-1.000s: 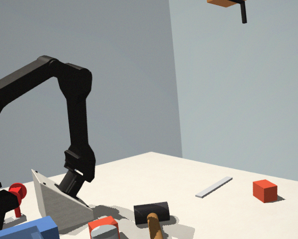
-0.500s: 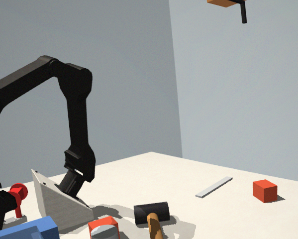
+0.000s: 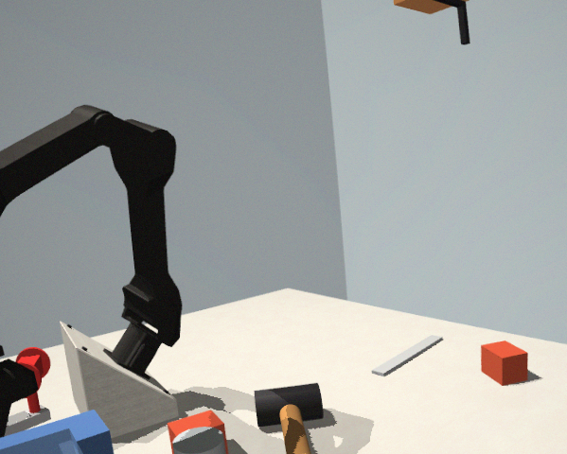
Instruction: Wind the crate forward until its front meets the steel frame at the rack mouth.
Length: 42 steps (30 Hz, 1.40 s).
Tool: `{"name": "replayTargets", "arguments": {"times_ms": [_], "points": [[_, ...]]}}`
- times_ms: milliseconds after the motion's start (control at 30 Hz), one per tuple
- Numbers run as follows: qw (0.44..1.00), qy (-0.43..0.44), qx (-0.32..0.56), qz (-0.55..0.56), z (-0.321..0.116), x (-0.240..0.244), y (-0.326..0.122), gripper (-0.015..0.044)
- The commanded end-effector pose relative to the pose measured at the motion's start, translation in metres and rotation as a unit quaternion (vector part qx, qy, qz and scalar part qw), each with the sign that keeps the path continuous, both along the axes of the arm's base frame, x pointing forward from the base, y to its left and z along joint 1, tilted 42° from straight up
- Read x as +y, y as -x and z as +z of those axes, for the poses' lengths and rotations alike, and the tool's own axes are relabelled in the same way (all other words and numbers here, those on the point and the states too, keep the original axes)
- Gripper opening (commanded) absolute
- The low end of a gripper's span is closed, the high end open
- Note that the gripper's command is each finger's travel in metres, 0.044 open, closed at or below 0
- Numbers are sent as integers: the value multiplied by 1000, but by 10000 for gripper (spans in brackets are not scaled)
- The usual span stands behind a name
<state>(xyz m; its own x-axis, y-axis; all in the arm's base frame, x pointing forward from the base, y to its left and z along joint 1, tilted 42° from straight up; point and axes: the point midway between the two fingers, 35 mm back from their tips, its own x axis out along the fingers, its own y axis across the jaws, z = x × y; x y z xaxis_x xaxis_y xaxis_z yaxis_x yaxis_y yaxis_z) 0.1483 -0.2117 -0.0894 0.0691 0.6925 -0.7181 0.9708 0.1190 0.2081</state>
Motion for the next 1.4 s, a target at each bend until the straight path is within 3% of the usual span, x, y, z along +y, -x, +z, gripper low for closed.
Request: {"name": "replayTargets", "arguments": {"times_ms": [0, 1367], "points": [[1000, 2, -13, 17, -4, 2, 2, 0], [1000, -4, 20, -22, -3, 3, -2, 0]]}}
